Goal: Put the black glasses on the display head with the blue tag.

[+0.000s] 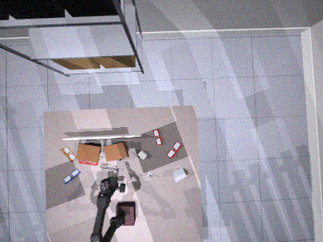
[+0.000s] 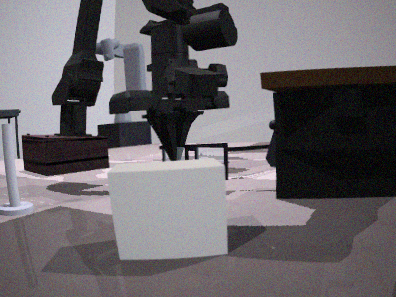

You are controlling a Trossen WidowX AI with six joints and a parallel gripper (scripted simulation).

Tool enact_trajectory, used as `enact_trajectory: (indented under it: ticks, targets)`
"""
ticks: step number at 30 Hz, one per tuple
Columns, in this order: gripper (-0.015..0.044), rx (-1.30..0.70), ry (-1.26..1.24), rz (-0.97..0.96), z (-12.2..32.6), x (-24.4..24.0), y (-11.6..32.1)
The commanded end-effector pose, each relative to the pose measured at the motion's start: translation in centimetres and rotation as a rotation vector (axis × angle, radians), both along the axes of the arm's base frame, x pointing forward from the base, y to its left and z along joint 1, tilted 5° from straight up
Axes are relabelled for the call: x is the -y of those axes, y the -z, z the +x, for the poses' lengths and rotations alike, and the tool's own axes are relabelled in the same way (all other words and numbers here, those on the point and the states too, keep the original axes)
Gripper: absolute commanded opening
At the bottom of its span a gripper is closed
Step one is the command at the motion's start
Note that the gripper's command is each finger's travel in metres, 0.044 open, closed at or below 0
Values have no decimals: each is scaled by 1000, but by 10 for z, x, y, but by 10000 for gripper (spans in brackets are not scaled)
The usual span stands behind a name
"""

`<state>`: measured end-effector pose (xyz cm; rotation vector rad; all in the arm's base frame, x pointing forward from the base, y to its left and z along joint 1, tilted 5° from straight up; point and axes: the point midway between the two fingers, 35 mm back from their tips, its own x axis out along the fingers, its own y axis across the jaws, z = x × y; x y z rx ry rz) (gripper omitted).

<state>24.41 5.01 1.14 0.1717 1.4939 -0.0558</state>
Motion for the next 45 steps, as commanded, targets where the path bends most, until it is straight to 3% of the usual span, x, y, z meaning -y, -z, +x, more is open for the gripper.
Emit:
enact_trajectory:
  ticks: [1, 7, 22, 29, 45]
  targets:
    - [0, 1, -1, 2, 0, 0, 0]
    - [0, 1, 0, 1, 1, 0, -10]
    - [0, 2, 4, -2, -4, 5, -97]
    - [0, 6, 38, -16, -6, 2, -101]
    - [0, 105, 367, -104, -20, -25, -112]
